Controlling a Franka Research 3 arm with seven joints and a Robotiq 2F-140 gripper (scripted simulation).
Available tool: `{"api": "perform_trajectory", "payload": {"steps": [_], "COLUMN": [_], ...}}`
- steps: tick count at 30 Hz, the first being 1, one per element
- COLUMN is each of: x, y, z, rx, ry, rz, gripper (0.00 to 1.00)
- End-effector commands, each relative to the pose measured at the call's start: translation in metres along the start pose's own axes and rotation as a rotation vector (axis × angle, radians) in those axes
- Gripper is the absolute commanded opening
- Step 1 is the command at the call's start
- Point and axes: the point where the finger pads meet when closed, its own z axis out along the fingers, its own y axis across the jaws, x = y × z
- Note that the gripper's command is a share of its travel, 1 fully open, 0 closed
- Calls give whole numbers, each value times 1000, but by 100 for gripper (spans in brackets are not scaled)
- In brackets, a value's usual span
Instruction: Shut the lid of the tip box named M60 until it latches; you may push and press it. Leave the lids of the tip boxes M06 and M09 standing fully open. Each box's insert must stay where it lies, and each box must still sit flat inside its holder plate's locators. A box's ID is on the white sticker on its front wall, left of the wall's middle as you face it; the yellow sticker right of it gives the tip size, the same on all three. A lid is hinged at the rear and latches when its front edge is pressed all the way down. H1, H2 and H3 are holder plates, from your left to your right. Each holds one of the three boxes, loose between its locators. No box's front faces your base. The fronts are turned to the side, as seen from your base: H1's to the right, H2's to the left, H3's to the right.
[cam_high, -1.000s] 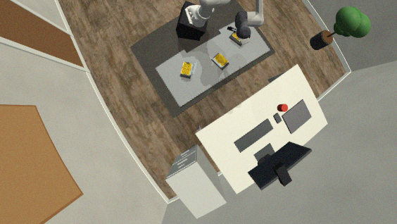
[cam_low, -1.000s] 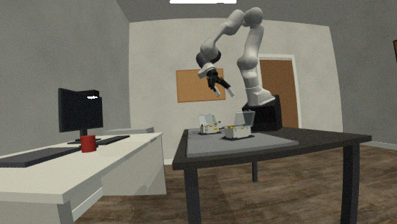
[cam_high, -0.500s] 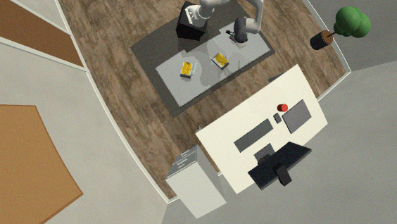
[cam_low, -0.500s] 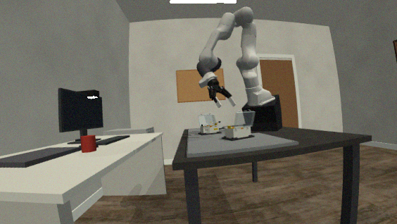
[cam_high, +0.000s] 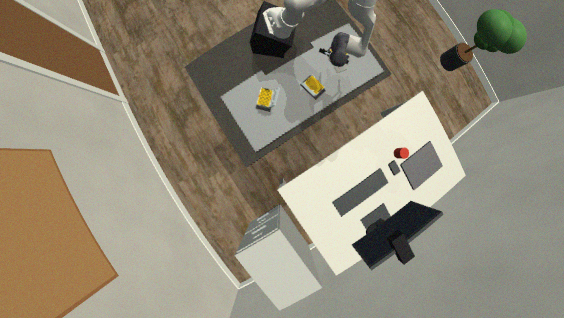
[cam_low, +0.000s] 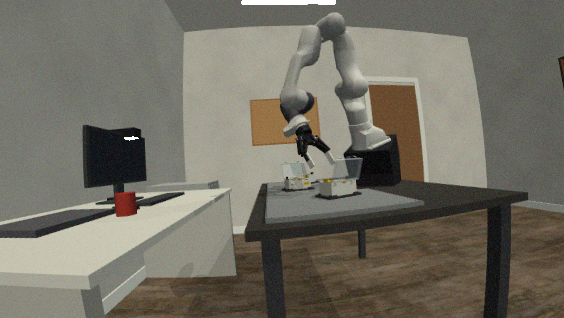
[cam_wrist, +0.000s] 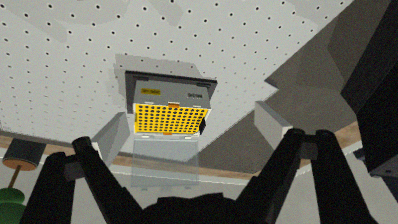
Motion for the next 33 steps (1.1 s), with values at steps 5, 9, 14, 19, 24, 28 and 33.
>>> {"api": "perform_trajectory", "payload": {"steps": [5, 9, 14, 19, 24, 28, 33], "x": [19, 19, 19, 19, 19, 19, 19], "y": [-5, -5, -5, -5, -5, -5, -5], "z": [16, 16, 16, 16, 16, 16, 16], "rx": [11, 11, 11, 11, 11, 11, 11], "ry": [30, 30, 30, 30, 30, 30, 30], "rz": [-69, -69, -69, -69, -69, -69, -69], "gripper": [100, 100, 100, 100, 100, 100, 100]}}
